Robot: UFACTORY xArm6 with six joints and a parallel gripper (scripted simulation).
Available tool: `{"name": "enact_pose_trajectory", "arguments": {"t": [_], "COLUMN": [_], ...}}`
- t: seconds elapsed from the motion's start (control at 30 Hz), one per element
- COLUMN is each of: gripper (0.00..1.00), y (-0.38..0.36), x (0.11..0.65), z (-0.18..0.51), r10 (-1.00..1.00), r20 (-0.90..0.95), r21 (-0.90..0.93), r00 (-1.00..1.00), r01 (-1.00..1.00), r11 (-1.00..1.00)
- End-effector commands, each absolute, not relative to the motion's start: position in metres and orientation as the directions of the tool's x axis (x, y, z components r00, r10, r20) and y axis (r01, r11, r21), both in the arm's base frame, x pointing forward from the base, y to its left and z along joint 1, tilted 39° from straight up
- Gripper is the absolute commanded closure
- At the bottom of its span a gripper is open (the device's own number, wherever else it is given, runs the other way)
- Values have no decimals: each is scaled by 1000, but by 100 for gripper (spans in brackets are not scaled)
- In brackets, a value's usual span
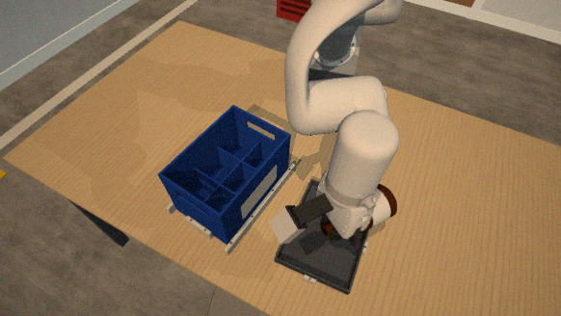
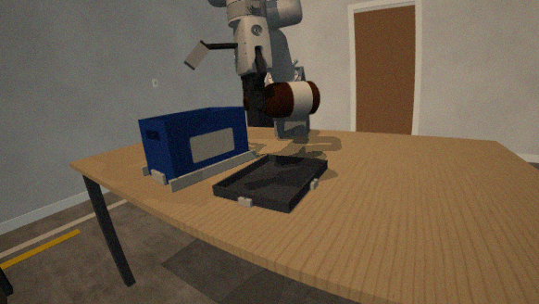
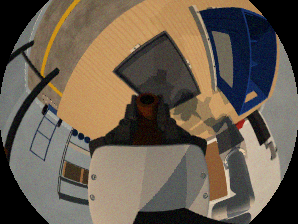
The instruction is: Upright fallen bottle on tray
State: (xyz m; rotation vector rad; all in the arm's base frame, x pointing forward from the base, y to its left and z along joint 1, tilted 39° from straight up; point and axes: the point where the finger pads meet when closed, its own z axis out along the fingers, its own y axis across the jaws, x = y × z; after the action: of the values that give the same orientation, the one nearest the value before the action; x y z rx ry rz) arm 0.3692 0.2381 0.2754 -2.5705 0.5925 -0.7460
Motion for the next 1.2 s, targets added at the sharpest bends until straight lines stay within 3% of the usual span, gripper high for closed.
{"name": "enact_pose_trajectory", "arguments": {"t": [0.0,1.17], "gripper": [100,100], "y": [239,238], "x": [370,369], "z": [277,277], "r10": [-497,-521], "r20": [407,486], "r21": [-482,-473], "r00": [766,702], "r01": [-283,-290], "r11": [-830,-832]}}
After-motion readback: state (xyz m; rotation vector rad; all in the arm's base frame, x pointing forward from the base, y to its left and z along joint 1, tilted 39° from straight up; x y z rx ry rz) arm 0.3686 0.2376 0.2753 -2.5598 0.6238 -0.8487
